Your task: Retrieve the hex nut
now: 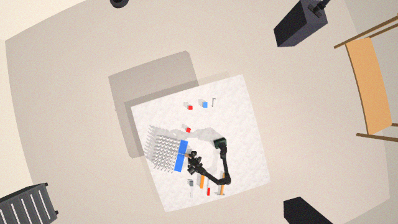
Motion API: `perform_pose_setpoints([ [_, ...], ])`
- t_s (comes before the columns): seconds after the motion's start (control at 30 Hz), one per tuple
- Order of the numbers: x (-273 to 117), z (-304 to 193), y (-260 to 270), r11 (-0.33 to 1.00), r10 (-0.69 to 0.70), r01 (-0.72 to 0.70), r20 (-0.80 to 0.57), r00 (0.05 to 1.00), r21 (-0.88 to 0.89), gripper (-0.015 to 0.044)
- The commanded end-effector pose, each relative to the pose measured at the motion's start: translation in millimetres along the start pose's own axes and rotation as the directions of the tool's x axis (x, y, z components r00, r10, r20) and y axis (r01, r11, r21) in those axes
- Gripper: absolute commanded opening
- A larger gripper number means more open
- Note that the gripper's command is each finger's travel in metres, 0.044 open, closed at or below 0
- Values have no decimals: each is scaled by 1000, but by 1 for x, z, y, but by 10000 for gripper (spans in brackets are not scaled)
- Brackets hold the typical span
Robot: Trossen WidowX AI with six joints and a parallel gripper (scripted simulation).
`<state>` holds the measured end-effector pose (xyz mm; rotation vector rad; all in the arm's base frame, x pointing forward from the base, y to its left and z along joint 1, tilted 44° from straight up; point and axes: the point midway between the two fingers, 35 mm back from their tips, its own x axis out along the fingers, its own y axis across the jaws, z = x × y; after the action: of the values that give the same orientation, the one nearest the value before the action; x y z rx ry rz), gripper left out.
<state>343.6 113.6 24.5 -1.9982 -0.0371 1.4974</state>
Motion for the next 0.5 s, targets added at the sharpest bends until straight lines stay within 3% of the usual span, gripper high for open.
perform_pose_setpoints([
  [0.0,0,-7,-3,1000,-8,8,-12,1000,-9,0],
  [0.47,5,-14,-3,1000,-8,8,-12,1000,-9,0],
])
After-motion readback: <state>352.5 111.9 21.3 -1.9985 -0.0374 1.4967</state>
